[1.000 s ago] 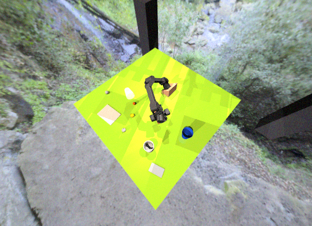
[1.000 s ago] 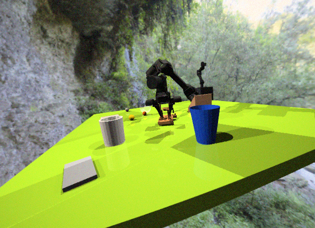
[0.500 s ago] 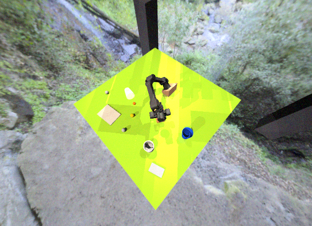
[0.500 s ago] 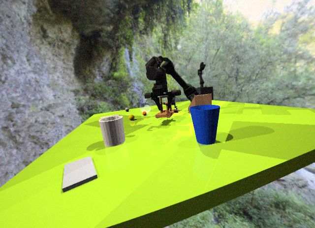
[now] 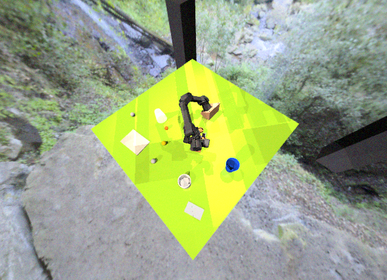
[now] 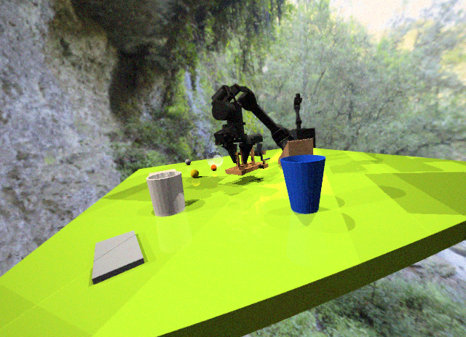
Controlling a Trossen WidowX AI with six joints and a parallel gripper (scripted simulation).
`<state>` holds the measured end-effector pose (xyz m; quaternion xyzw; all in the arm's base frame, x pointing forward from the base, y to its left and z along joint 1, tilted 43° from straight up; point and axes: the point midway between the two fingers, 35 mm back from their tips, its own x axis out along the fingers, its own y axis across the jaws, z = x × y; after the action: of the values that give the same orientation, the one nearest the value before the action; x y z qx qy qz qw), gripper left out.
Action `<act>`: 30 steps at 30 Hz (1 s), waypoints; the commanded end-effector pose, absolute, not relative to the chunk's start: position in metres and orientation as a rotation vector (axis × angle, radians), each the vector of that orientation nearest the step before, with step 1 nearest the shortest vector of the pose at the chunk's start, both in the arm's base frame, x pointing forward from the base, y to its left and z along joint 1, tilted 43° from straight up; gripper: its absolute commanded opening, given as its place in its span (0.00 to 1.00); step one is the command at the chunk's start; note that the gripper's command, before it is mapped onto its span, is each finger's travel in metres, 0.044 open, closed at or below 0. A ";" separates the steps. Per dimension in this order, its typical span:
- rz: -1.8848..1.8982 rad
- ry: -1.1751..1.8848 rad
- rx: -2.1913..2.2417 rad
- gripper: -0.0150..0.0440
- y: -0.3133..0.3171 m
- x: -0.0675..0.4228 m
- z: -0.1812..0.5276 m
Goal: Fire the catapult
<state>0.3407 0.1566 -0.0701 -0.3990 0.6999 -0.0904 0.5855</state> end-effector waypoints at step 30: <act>-0.252 1.609 -0.891 0.25 0.131 0.348 -0.092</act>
<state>0.3479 0.1343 -0.0885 -0.3810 0.6951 -0.1100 0.5997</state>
